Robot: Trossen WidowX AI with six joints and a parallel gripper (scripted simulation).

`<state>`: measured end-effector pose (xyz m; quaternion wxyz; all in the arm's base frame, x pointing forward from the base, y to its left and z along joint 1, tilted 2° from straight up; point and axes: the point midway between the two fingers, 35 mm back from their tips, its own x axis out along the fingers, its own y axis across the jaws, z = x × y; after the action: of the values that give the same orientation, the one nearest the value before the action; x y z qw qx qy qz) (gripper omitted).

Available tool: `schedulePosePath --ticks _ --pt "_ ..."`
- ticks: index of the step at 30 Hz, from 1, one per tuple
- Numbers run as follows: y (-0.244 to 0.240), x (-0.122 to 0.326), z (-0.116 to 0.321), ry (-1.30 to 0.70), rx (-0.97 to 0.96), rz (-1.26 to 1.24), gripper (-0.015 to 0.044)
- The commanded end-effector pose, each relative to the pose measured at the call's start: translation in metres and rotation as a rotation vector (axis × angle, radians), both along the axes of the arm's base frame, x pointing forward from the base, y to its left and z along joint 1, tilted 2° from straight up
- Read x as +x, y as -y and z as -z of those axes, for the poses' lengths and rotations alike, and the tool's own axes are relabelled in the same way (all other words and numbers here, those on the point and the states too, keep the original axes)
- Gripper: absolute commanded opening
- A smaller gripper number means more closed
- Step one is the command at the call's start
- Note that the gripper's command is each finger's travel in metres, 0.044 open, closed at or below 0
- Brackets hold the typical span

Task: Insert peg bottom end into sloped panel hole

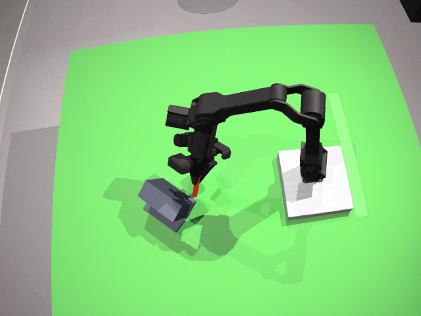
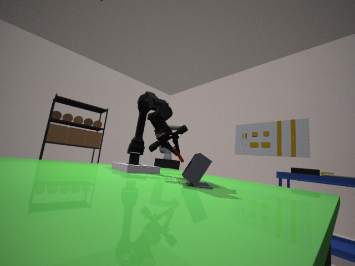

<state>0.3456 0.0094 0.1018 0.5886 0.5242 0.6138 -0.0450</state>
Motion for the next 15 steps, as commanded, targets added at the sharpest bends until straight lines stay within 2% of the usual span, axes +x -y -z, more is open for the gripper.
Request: schedulePosePath --ticks 1,15 --pt "0.003 -0.002 0.002 -0.014 0.028 0.030 0.0000" --pt "0.019 -0.001 0.000 -0.017 0.106 0.132 0.0000"
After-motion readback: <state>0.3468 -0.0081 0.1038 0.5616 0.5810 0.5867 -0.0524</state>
